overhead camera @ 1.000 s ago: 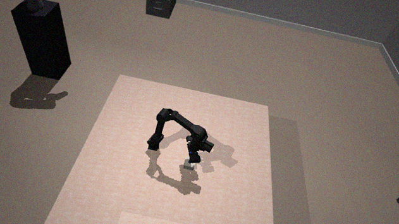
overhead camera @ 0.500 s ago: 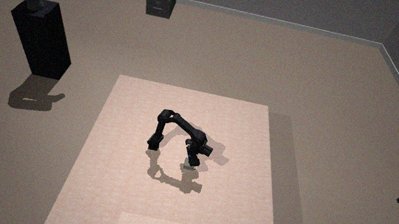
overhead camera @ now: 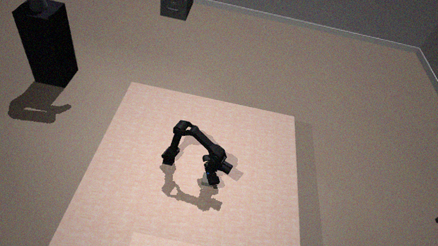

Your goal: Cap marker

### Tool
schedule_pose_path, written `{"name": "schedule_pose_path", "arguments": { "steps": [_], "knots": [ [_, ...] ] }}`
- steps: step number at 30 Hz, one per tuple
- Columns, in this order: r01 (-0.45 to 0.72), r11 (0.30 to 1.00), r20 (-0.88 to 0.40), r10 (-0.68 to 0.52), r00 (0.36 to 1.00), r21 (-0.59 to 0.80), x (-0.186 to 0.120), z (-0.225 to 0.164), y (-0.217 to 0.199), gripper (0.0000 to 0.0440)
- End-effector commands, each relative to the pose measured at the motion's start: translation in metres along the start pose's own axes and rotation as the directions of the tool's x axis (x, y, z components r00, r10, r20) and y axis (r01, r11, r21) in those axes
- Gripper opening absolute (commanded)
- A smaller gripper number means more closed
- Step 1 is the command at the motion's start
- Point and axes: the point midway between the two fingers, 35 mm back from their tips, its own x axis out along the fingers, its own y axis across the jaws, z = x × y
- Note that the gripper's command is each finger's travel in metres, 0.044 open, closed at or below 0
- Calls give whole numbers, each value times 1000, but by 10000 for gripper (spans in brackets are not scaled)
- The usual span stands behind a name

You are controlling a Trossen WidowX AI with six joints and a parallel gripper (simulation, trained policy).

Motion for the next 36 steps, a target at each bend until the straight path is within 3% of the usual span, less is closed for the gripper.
{"name": "schedule_pose_path", "arguments": {
  "steps": [1, 32, 36],
  "knots": [
    [-20, 1000, -38, 19, 999, -17, 12, -6, 2, 60],
    [50, 990, -22, -53, 998, -129, 21, -12, -9, 120],
    [39, 990, -24, -42, 999, -137, 20, -15, -3, 183]
  ]
}}
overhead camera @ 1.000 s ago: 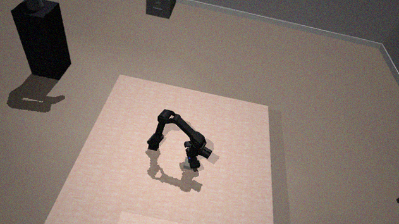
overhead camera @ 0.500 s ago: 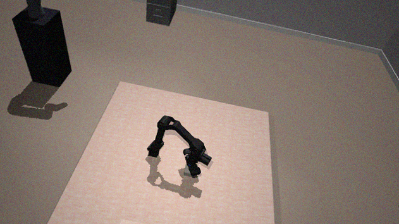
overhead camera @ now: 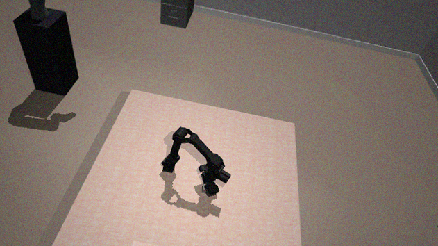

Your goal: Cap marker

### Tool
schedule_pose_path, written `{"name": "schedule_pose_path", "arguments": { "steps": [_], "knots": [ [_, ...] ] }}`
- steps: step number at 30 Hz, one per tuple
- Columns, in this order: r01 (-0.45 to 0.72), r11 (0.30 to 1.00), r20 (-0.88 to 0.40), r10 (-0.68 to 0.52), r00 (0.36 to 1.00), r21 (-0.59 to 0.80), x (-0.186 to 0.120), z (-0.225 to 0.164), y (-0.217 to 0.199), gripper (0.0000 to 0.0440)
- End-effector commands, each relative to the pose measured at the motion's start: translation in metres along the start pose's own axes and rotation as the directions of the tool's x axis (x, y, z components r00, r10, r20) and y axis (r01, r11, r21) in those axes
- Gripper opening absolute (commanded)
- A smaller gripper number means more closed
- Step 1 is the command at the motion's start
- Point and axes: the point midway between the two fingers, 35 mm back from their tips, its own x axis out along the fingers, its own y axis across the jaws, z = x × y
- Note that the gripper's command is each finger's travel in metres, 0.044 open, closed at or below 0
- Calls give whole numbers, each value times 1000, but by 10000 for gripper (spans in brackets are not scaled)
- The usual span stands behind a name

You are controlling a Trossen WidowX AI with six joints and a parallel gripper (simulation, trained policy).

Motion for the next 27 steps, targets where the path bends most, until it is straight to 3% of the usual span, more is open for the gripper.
{"name": "schedule_pose_path", "arguments": {
  "steps": [1, 10, 27],
  "knots": [
    [0, 1000, -5, 0, 1000, -5, -1, -5, 3, 209],
    [36, 999, 21, -36, 999, -29, -10, -7, 7, 439],
    [155, 987, 105, -149, 983, -51, -63, -5, 1, 440]
  ]
}}
